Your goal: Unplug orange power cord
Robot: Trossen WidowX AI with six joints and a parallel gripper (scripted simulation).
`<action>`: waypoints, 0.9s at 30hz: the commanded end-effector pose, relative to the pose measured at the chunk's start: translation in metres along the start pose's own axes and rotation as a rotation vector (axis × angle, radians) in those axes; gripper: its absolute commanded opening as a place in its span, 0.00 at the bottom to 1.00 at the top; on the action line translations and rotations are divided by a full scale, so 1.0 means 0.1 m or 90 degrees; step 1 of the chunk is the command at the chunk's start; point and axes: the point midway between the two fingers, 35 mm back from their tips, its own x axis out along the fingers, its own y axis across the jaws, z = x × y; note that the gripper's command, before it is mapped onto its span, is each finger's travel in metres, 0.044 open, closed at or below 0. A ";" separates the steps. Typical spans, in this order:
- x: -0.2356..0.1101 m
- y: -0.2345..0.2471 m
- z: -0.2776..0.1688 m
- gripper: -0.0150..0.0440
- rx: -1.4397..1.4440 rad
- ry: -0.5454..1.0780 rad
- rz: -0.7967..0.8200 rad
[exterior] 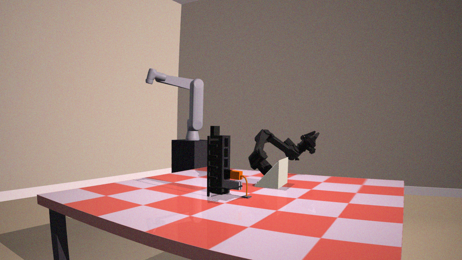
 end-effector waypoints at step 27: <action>-1.81 -1.38 -0.85 0.53 0.307 -0.169 -0.265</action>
